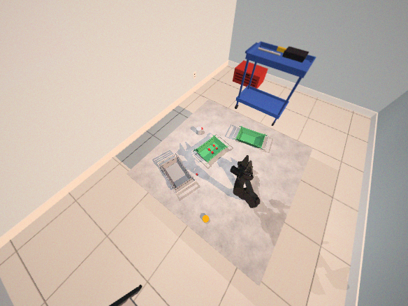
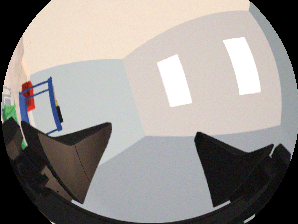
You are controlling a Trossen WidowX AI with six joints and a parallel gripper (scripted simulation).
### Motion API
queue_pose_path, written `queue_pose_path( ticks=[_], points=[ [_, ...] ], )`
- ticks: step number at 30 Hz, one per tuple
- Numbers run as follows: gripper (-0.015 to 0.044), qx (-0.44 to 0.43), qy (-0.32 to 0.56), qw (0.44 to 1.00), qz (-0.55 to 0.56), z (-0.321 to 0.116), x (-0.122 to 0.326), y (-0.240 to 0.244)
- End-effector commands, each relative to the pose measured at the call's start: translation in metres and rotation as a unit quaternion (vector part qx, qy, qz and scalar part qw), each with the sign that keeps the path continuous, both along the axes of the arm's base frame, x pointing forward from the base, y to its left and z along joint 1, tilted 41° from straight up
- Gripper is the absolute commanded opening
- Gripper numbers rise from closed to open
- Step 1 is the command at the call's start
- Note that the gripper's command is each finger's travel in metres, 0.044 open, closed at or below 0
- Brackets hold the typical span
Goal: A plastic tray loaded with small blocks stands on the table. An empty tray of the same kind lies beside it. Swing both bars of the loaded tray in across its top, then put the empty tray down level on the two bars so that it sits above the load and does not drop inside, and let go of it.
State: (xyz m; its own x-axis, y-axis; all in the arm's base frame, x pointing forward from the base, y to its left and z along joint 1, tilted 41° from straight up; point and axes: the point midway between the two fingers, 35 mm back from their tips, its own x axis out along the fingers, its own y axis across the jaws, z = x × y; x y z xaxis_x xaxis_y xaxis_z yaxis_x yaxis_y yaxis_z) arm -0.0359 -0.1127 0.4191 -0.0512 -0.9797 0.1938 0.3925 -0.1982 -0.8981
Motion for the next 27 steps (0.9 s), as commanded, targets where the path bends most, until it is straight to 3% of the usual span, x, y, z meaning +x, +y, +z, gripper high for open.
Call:
queue_pose_path(
  ticks=[1,8,12,19,27],
  points=[
    [0.0374,0.000,0.000,1.000,0.000,0.000,0.000,0.000],
    [0.0190,0.003,0.007,1.000,0.003,0.000,0.002,-0.001],
    [0.0085,0.050,0.136,0.987,0.074,0.002,0.050,-0.028],
    [0.0082,0.110,0.377,0.885,0.249,-0.018,0.157,-0.064],
    [0.0082,0.113,0.564,0.668,0.472,-0.071,0.276,-0.053]
  ],
)
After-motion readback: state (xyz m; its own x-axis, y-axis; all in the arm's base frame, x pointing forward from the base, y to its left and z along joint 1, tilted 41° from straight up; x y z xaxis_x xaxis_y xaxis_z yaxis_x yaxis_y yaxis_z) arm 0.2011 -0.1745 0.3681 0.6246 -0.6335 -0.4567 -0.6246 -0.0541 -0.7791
